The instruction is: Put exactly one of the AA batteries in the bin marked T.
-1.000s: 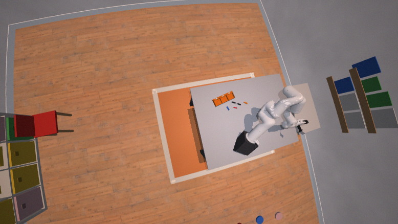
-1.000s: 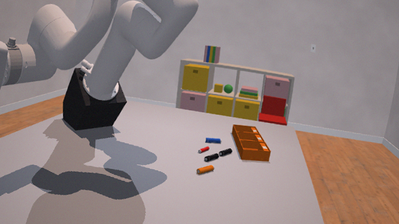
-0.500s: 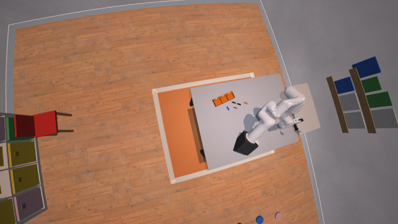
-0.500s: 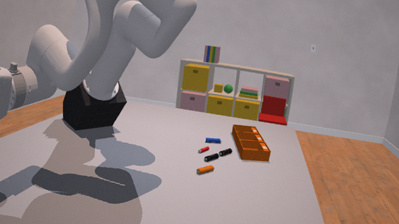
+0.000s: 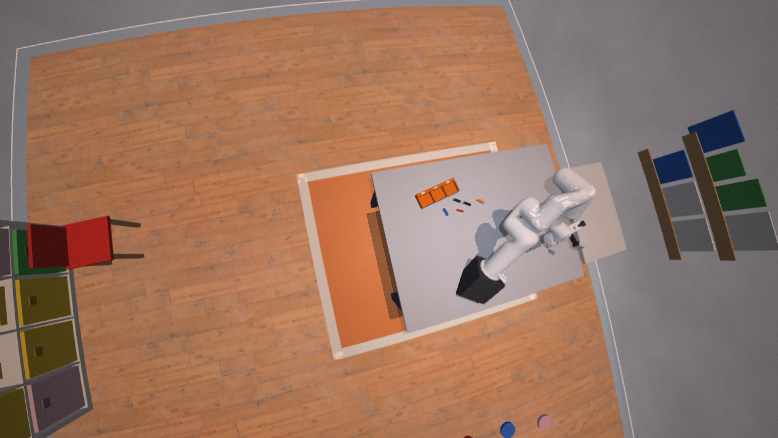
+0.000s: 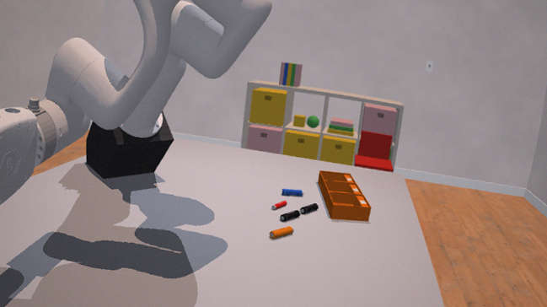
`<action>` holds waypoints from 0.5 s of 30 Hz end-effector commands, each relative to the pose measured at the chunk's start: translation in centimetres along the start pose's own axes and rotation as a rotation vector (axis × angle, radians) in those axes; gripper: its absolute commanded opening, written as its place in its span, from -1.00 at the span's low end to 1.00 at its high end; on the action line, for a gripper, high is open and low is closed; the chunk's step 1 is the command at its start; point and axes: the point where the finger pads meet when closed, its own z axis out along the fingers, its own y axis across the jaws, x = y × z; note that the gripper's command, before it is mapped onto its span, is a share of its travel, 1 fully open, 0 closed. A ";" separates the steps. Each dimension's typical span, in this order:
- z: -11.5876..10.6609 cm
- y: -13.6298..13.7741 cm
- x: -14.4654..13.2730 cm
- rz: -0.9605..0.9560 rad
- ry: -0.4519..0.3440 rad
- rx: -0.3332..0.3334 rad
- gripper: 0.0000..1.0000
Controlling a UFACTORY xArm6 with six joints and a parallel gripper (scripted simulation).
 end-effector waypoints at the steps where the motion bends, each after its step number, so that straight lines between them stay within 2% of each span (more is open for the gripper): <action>1: 0.1 0.3 -2.4 0.043 -0.112 -0.027 -0.85; 4: 0.1 0.7 -4.8 0.043 -0.112 -0.027 -0.85; 7: 0.1 0.7 -4.8 0.043 -0.112 -0.027 -0.85; 10: -0.2 1.0 -7.2 0.091 -0.240 -0.065 -0.85; 13: -0.5 1.3 -9.6 0.091 -0.240 -0.065 -0.85; 15: -0.5 1.3 -9.6 0.091 -0.240 -0.065 -0.85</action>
